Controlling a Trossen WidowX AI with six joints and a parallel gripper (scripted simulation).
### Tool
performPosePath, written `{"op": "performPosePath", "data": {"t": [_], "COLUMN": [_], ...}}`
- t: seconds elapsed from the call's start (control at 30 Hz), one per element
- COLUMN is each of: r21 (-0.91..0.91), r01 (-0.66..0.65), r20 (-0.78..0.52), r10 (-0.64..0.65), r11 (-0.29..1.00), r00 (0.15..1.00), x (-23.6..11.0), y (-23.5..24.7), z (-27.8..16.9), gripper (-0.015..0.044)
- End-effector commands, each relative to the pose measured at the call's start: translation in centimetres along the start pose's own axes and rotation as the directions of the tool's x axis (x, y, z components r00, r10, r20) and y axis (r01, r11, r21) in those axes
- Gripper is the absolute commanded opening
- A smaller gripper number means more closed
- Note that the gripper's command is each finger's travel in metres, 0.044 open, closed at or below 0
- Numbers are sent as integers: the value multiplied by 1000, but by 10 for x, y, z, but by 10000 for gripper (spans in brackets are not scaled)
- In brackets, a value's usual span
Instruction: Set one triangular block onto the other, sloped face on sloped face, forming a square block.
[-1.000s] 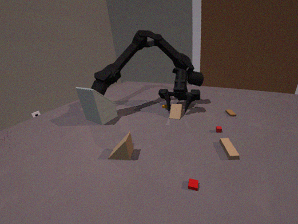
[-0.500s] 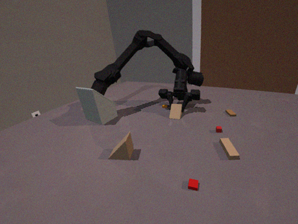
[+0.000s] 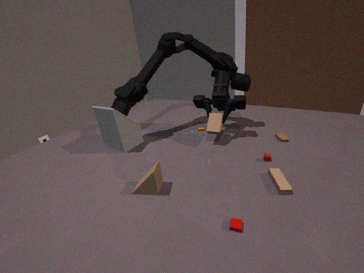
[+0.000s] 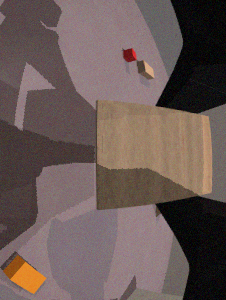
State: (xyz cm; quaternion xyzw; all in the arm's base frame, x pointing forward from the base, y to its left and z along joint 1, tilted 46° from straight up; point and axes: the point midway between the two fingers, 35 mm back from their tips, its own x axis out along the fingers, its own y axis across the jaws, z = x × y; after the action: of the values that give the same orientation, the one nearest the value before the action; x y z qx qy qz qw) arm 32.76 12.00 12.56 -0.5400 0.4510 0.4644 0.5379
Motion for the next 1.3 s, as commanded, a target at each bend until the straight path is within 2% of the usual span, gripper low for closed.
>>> {"op": "performPosePath", "data": {"t": [0.0, 0.2, 0.47, 0.87, 1.27], "r21": [-1, -1, 20, 341, 588], "r01": [9, 9, 0, -139, -338], "r20": [3, 2, 11, 207, 411], "r10": [-9, -9, 0, 70, 89], "r11": [1000, 1000, 1000, 930, 735], "r00": [1000, 1000, 1000, 976, 908], "x": [-17, -35, -31, -20, -15], "y": [-1, 2, 3, 7, 8], "z": [-14, -32, -31, -35, -39], "gripper": [0, 0, 0, 0, 0]}}
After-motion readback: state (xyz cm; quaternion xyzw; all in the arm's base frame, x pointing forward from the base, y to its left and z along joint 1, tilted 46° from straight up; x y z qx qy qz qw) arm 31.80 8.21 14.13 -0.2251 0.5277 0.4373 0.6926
